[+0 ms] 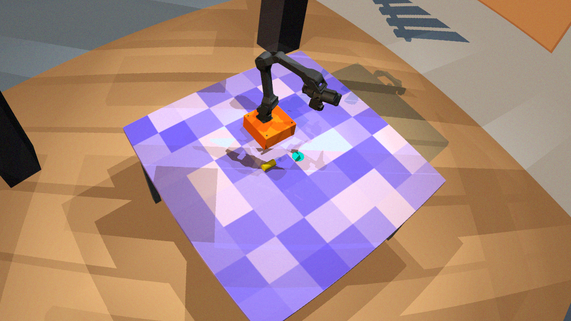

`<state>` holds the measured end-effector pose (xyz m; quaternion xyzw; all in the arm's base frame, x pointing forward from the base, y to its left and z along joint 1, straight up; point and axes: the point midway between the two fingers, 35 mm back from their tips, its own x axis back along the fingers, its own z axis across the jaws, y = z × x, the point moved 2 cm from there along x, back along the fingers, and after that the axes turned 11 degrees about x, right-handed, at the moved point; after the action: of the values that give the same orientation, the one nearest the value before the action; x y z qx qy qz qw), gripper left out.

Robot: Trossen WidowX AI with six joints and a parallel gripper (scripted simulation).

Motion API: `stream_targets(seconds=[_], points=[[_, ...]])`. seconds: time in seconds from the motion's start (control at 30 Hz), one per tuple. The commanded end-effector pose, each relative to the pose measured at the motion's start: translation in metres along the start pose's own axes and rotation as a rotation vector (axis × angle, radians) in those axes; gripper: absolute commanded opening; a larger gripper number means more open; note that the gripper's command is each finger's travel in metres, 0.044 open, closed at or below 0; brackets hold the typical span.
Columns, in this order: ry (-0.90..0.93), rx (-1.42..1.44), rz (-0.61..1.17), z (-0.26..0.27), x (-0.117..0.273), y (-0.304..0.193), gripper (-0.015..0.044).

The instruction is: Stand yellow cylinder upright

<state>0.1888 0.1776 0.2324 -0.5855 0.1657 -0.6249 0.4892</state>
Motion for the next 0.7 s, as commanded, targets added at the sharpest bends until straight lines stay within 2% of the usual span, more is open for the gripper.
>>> stream_targets(seconds=[0.0,0.1,0.3,0.5,0.67], points=[[0.002,0.013,-0.005,0.000,0.000,0.001,0.0374],[0.021,0.197,-0.075,0.003,0.007,0.021,0.0309],[-0.010,0.659,-0.266,0.005,0.027,0.069,0.0309],[-0.155,1.089,-0.427,-0.003,0.052,0.116,0.0309],[-0.246,1.256,-0.475,-0.008,0.063,0.134,0.0309]])
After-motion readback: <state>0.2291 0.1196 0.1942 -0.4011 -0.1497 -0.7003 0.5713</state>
